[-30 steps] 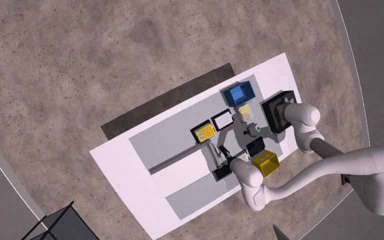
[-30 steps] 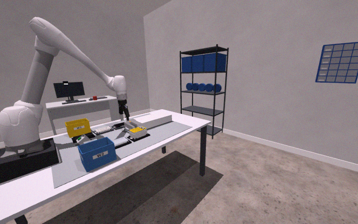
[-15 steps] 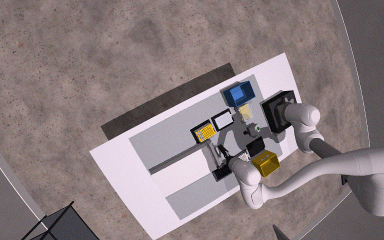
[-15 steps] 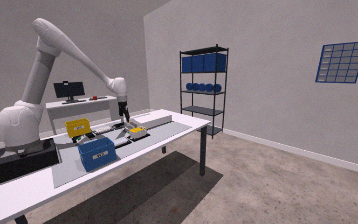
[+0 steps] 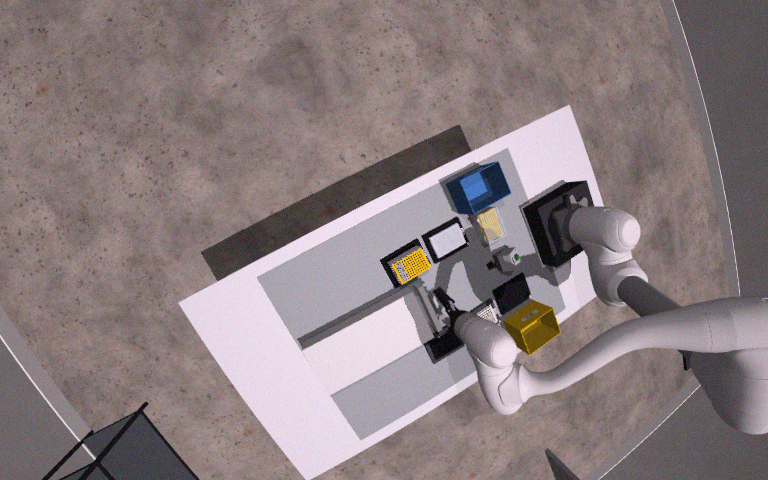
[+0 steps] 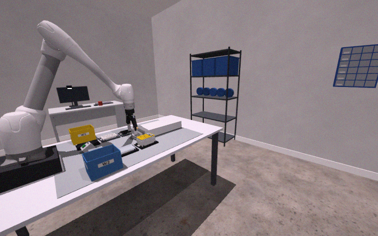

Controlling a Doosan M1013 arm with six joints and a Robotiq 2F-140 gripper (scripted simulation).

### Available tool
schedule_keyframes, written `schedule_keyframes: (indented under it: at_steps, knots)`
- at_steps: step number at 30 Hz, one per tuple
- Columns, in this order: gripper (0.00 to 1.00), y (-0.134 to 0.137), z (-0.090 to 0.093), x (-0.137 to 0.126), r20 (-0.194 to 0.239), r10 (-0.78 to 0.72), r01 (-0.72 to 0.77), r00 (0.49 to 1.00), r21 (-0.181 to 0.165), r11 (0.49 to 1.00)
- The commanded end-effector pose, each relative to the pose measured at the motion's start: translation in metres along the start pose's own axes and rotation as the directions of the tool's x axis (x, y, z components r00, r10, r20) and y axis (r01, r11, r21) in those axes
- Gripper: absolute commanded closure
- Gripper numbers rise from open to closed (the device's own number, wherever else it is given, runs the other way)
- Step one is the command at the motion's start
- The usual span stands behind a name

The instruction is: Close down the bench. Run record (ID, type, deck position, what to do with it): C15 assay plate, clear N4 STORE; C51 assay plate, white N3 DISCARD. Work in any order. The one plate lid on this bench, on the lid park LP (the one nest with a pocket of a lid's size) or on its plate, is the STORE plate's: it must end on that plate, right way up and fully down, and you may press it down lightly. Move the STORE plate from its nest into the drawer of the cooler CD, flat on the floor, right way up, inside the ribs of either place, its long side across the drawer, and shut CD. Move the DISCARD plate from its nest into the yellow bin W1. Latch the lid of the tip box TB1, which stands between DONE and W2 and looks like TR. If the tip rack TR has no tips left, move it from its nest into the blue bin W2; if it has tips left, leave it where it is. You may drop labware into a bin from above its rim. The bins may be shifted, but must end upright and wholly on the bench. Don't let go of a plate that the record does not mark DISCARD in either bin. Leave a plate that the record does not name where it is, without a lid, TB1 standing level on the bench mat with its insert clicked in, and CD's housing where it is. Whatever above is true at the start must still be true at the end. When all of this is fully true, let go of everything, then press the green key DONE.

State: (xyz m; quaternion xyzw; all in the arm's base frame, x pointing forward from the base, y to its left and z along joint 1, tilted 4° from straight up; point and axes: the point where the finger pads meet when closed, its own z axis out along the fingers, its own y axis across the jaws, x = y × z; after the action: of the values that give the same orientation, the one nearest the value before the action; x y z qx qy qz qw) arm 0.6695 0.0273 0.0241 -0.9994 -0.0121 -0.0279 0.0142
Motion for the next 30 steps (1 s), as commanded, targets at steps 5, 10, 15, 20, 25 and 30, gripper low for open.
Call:
schedule_keyframes:
  at_steps: [5, 10, 15, 20, 25, 30]
  knots:
    - [0.13, 0.0, 0.01, 0.0, 0.0, 0.0, 0.0, 1.0, 0.0, 1.0]
    - [0.13, 0.0, 0.017, 0.0, 0.0, 0.0, 0.0, 1.0, 0.0, 1.0]
    - [0.13, 0.0, 0.021, 0.0, 0.0, 0.0, 0.0, 1.0, 0.0, 1.0]
    - [0.13, 0.0, 0.027, 0.0, 0.0, 0.0, 0.0, 1.0, 0.0, 1.0]
    - [0.13, 0.0, 0.034, 0.0, 0.0, 0.0, 0.0, 1.0, 0.0, 1.0]
    - [0.13, 0.0, 0.035, 0.0, 0.0, 0.0, 0.0, 1.0, 0.0, 1.0]
